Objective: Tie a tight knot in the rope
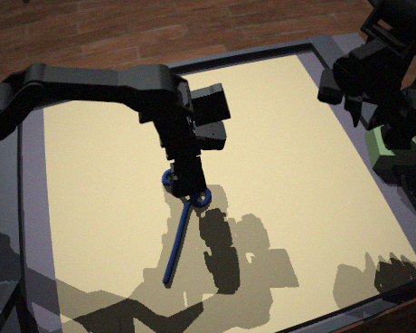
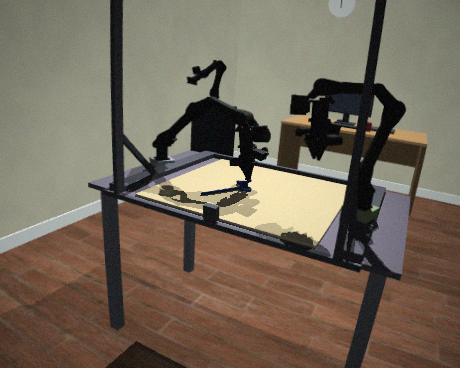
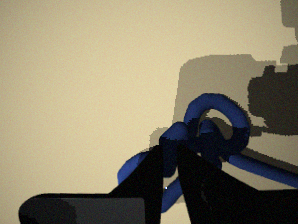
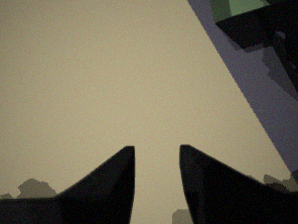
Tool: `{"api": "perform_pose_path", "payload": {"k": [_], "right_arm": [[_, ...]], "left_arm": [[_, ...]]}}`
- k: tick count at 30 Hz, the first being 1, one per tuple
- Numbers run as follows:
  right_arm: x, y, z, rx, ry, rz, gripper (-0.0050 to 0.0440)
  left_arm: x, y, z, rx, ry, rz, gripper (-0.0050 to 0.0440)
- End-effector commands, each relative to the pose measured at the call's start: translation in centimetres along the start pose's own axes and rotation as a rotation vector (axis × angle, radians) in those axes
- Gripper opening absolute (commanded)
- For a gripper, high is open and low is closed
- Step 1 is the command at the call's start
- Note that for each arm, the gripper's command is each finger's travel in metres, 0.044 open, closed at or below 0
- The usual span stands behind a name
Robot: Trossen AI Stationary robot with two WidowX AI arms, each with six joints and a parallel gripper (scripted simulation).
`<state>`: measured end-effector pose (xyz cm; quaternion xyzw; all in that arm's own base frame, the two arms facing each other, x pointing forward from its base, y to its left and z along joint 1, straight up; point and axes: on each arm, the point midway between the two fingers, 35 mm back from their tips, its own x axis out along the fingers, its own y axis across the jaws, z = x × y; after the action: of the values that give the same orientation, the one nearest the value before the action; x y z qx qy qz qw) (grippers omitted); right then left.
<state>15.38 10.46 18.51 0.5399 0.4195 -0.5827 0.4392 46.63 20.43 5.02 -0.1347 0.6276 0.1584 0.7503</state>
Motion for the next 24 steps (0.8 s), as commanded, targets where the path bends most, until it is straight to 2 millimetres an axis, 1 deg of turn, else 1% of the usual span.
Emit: {"api": "perform_pose_path", "payload": {"k": [1,5,8,17,24], "right_arm": [[-0.3,0.0,0.1,0.002,0.007,0.012,0.0100],[-0.3,0.0,0.1,0.002,0.007,0.012,0.0100],[-0.3,0.0,0.1,0.002,0.007,0.012,0.0100],[-0.3,0.0,0.1,0.002,0.007,0.012,0.0100],[-0.3,0.0,0.1,0.002,0.007,0.012,0.0100]], "left_arm": [[-1.2,-0.3,1.3,-0.002,-0.040,0.002,0.0035],[-1.1,-0.9,2.4,-0.002,-0.049,0.001,0.0035],[-1.0,-1.1,2.8,-0.002,-0.052,0.001,0.0035],[-0.9,-1.1,2.8,-0.002,-0.052,0.001,0.0035],[0.4,-1.1,2.7,-0.002,-0.036,-0.002,0.0035]]}}
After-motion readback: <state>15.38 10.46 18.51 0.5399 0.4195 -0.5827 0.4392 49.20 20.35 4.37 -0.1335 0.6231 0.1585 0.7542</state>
